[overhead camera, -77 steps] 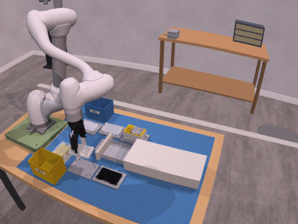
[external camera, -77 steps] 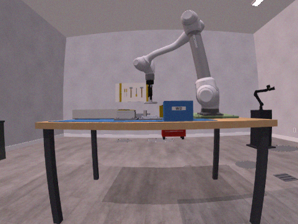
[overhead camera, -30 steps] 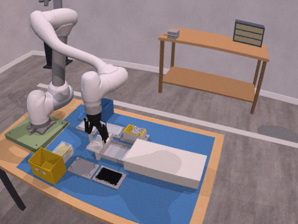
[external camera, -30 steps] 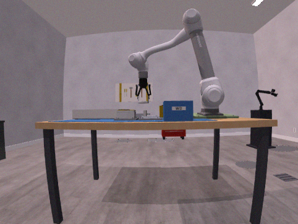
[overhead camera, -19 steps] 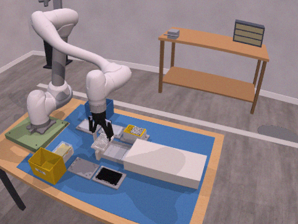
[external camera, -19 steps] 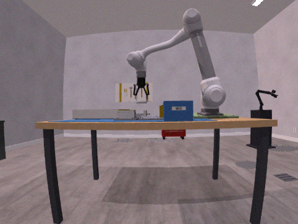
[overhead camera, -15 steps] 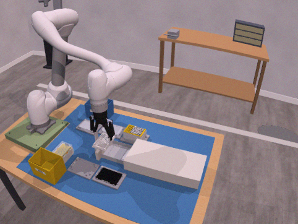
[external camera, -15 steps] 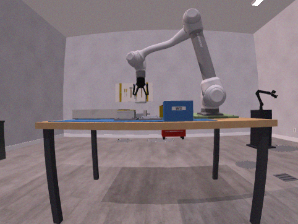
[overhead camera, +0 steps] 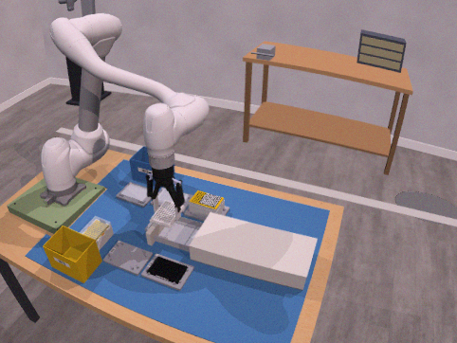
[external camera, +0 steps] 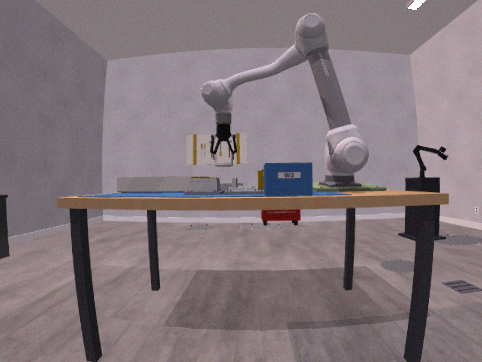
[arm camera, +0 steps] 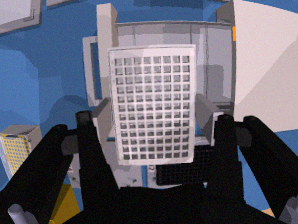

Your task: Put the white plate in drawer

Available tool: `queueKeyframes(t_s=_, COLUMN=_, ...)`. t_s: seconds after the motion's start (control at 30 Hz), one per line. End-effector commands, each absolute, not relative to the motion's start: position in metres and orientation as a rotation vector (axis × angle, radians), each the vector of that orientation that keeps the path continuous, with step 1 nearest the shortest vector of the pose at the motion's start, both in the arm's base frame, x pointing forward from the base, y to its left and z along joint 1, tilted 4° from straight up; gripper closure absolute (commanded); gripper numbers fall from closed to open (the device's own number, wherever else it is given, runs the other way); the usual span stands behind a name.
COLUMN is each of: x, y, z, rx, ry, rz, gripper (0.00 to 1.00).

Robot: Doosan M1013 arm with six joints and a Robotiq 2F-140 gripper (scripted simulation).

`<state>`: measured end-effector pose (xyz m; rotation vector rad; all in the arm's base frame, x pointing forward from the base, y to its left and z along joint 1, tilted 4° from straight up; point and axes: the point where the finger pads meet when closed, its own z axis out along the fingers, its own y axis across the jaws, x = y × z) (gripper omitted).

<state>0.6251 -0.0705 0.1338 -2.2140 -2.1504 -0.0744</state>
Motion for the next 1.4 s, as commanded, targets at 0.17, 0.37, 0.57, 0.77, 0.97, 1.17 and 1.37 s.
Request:
queueKeyframes(t_s=0.17, x=0.638, y=-0.053, z=0.135, rx=-2.214, ry=-2.150, rz=-0.075, gripper=1.00)
queueKeyframes(t_s=0.37, x=0.648, y=-0.039, z=0.136, rx=-2.214, ry=-2.150, rz=-0.075, gripper=1.00)
queueKeyframes(t_s=0.57, x=0.650, y=-0.036, z=0.136, rx=-2.214, ry=-2.150, rz=-0.075, gripper=1.00)
queueKeyframes(t_s=0.77, x=0.650, y=-0.036, z=0.136, rx=-2.214, ry=-2.150, rz=-0.075, gripper=1.00)
queueKeyframes(t_s=0.97, x=0.650, y=-0.036, z=0.132, rx=-2.214, ry=-2.150, rz=-0.075, gripper=1.00)
queueKeyframes(t_s=1.17, x=0.650, y=-0.036, z=0.126, rx=-2.214, ry=-2.150, rz=-0.075, gripper=1.00)
queueKeyframes(t_s=1.37, x=0.650, y=-0.035, z=0.118, rx=-2.214, ry=-2.150, rz=-0.075, gripper=1.00)
